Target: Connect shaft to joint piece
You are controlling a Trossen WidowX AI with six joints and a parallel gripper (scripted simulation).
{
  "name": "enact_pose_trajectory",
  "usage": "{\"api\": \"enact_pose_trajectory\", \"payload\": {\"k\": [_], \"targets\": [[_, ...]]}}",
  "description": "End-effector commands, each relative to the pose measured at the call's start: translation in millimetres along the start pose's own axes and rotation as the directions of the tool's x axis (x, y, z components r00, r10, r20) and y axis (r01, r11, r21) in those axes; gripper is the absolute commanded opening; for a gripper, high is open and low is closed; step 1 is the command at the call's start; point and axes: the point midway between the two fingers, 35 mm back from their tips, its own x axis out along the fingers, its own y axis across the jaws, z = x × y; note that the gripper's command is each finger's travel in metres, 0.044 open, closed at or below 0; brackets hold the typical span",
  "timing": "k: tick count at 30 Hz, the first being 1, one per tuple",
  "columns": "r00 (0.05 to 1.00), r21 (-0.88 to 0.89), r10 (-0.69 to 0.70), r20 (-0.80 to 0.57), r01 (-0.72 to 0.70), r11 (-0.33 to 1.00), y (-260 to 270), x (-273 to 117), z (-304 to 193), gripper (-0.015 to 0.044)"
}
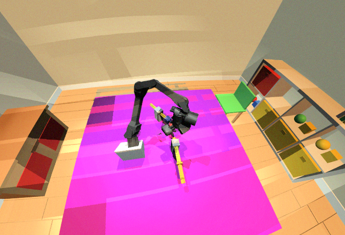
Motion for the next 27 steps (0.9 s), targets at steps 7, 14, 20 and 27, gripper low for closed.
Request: {"api": "enact_pose_trajectory", "payload": {"k": [7,14,20,27], "targets": [[1.000,0.296,0.005,-0.009,-0.002,0.955,-0.7,4.9,0.0,0.0440],[1.000,0.393,0.006,-0.010,-0.001,0.920,-0.8,6.2,0.1,0.0440],[1.000,0.393,0.005,-0.008,-0.002,0.919,0.2,19.4,1.7,0.0440],[1.000,0.393,0.006,-0.008,-0.002,0.919,1.1,56.6,3.2,0.0440]]}}
